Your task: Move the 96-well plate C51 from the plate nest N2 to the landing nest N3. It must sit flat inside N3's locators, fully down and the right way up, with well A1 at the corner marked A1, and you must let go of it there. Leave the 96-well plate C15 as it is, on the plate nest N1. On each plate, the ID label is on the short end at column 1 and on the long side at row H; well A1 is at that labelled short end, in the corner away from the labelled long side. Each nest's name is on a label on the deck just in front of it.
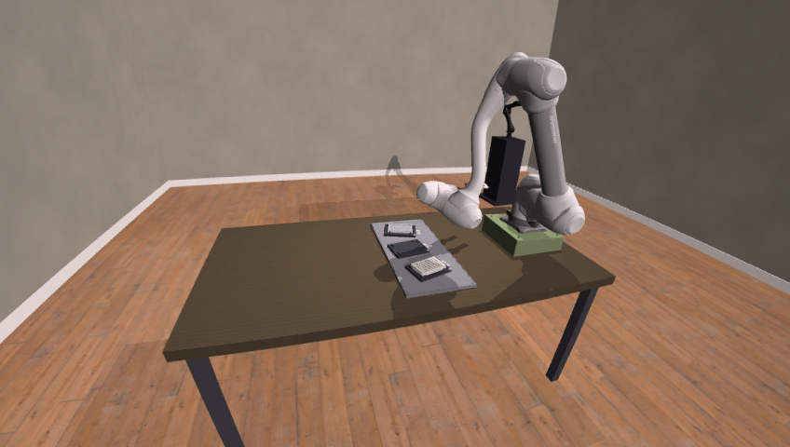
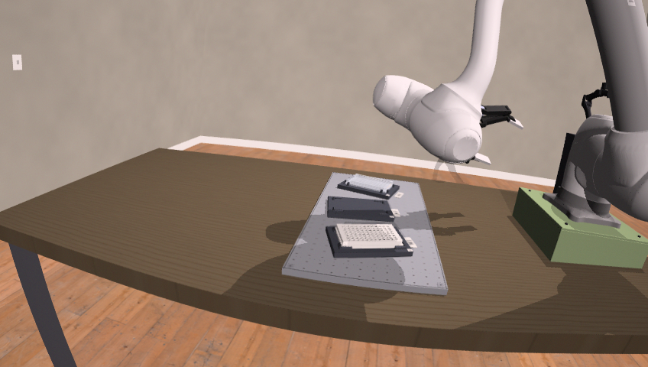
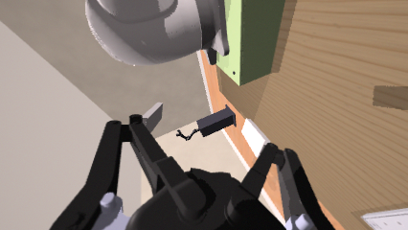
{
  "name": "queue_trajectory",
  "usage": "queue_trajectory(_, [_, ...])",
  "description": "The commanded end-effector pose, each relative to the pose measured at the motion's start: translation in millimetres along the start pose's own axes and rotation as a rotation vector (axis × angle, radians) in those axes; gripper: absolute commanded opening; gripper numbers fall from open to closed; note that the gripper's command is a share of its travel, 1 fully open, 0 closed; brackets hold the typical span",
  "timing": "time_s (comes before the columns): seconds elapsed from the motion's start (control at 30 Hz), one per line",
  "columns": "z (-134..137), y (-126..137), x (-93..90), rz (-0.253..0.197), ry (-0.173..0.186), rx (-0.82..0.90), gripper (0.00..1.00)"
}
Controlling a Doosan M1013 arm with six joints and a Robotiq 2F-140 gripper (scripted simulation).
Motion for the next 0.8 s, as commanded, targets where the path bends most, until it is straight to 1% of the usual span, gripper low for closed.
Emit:
queue_trajectory(0.0, [38.3, 31.1, 35.4, 0.199, 0.032, -0.193, 1.00])
queue_trajectory(0.03, [55.0, 41.2, 51.4, 0.241, 0.040, -0.236, 1.00])
queue_trajectory(0.07, [58.8, 46.6, 55.1, 0.284, 0.048, -0.278, 1.00])
queue_trajectory(0.1, [57.3, 49.6, 54.0, 0.327, 0.054, -0.320, 1.00])
queue_trajectory(0.13, [79.7, 61.8, 75.0, 0.370, 0.064, -0.363, 1.00])
queue_trajectory(0.2, [79.7, 61.8, 75.0, 0.370, 0.064, -0.363, 1.00])
queue_trajectory(0.23, [76.3, 68.8, 72.4, 0.477, 0.081, -0.469, 1.00])
queue_trajectory(0.27, [100.5, 80.9, 94.9, 0.512, 0.089, -0.504, 1.00])
queue_trajectory(0.33, [96.4, 85.2, 91.4, 0.598, 0.103, -0.589, 1.00])
queue_trajectory(0.37, [120.2, 97.8, 113.5, 0.641, 0.111, -0.630, 1.00])
queue_trajectory(0.43, [115.7, 101.0, 109.4, 0.726, 0.125, -0.715, 1.00])
queue_trajectory(0.47, [138.8, 112.5, 130.5, 0.768, 0.133, -0.757, 1.00])
queue_trajectory(0.53, [134.0, 114.5, 126.0, 0.853, 0.147, -0.841, 1.00])
queue_trajectory(0.57, [154.7, 124.5, 144.7, 0.896, 0.155, -0.883, 1.00])
queue_trajectory(0.63, [149.8, 125.2, 140.0, 0.980, 0.169, -0.967, 1.00])
queue_trajectory(0.67, [148.4, 125.3, 138.6, 1.003, 0.174, -0.991, 1.00])
queue_trajectory(0.7, [164.9, 133.3, 153.2, 1.061, 0.183, -1.047, 1.00])
queue_trajectory(0.77, [164.9, 133.3, 153.2, 1.061, 0.183, -1.047, 1.00])
Point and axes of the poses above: the point where the finger pads meet when closed, its own x axis back along the fingers, its own z axis across the jaws, y = z × x, the point moved 8 cm from there along x, back along the fingers, and after that the axes turned 1 degree about x, right-handed, at the moved point
